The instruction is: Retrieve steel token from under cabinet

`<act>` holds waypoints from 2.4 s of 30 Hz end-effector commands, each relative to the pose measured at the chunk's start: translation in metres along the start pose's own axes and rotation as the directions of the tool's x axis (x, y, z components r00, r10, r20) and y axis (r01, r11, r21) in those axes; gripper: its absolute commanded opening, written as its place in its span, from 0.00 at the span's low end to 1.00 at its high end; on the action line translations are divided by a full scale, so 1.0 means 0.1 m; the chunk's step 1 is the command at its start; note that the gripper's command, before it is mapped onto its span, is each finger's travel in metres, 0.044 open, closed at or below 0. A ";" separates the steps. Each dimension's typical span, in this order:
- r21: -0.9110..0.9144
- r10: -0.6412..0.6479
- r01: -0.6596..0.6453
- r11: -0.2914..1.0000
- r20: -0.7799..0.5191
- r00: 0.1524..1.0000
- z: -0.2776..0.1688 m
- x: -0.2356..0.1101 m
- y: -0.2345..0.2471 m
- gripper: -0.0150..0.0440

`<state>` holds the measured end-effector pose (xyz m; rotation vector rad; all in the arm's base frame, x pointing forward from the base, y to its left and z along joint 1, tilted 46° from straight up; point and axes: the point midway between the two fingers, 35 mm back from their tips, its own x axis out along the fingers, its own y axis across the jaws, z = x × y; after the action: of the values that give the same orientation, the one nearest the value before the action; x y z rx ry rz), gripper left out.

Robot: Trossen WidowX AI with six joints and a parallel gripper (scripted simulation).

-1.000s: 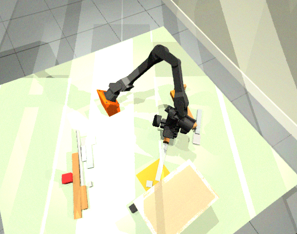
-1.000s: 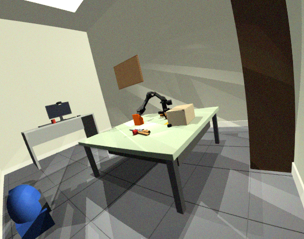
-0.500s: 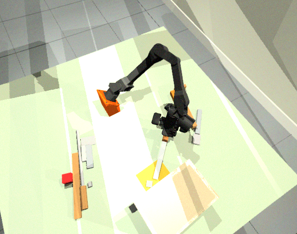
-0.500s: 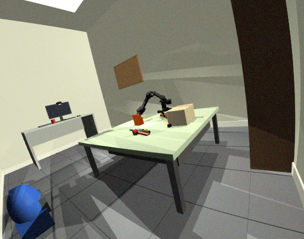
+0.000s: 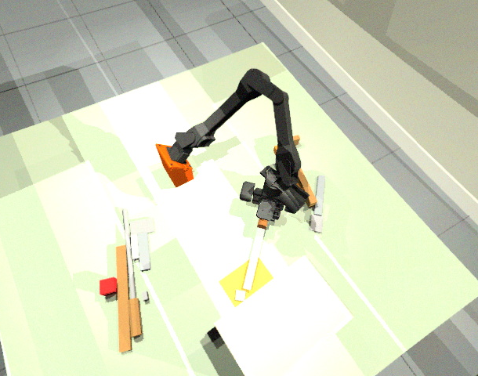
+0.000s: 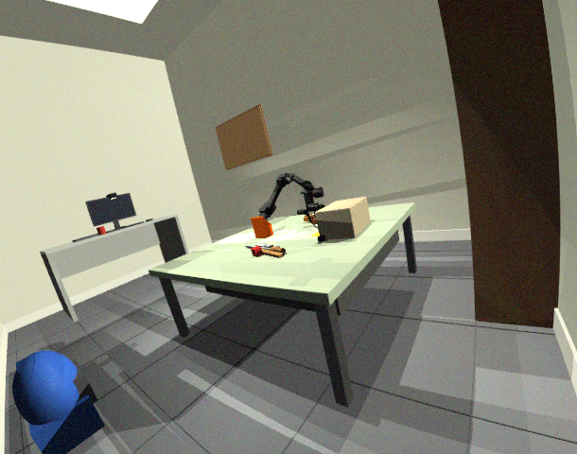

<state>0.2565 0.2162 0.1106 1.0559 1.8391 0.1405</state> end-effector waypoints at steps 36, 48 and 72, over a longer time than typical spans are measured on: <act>-0.001 0.000 0.000 1.000 0.013 1.000 0.41 -0.02 -0.54 0.25; 0.000 -0.001 0.001 1.000 0.013 1.000 0.53 -0.02 -0.70 0.25; 0.000 -0.003 0.003 1.000 0.014 1.000 0.77 -0.02 -1.00 0.25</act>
<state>0.2547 0.1336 0.0257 1.0556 1.8396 0.1378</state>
